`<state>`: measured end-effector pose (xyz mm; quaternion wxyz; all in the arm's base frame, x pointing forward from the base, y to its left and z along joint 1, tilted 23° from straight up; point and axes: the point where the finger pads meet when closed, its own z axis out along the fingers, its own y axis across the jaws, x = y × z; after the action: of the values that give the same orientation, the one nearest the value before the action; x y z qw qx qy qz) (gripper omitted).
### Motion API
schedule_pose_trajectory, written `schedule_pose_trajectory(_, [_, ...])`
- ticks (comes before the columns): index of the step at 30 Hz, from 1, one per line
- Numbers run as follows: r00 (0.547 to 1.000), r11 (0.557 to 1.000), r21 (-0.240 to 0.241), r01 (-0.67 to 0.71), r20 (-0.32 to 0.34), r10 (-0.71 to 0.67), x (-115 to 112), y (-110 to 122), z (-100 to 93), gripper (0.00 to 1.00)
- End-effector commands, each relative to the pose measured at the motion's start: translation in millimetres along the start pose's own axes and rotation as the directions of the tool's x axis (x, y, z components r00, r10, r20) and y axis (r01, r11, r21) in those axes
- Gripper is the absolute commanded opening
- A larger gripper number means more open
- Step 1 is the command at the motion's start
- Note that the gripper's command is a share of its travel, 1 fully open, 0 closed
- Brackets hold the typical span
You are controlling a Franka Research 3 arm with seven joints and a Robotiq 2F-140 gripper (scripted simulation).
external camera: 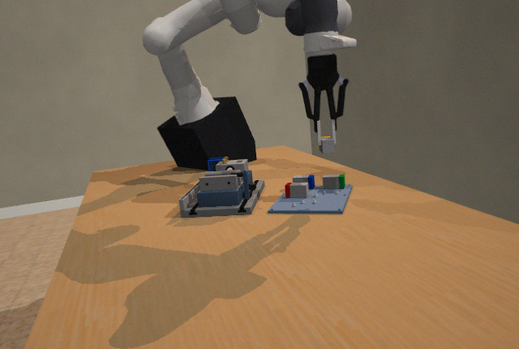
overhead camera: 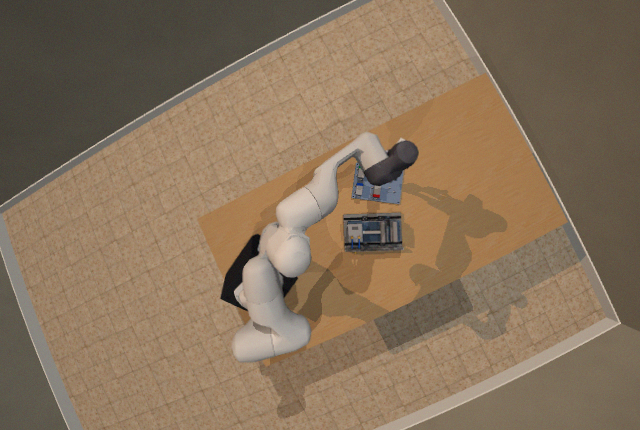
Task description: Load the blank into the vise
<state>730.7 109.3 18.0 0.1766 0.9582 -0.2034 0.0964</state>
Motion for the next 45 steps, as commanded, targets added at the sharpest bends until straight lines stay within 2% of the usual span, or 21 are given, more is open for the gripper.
schedule_pose_trajectory(1, [0.996, 0.996, 0.004, 0.084, -0.01, -0.084, 3.3, 1.2, -1.8, 0.0])
schedule_pose_trajectory(6, [0.997, 0.997, 0.003, 0.077, -0.005, -0.077, 1.5, 0.9, -0.5, 0.0])
schedule_pose_trajectory(10, [0.966, 0.966, 0.004, 0.257, -0.017, -0.257, 3.4, 1.1, -1.9, 0.0])
schedule_pose_trajectory(23, [0.969, 0.969, 0.003, 0.248, -0.008, -0.248, 1.5, 1.6, 0.2, 0.0])
schedule_pose_trajectory(27, [0.907, 0.907, 0.0, 0.421, -0.01, -0.421, 1.0, -0.2, -0.7, 0.0])
schedule_pose_trajectory(40, [0.908, 0.908, 0.001, 0.418, -0.004, -0.418, -1.0, -1.2, 0.1, 0.0])
schedule_pose_trajectory(44, [0.816, 0.816, -0.001, 0.577, -0.007, -0.577, 2.5, 0.9, -1.0, 0.0])
schedule_pose_trajectory(45, [0.816, 0.816, -0.001, 0.577, -0.007, -0.577, 2.5, 0.9, -1.0, 0.0])
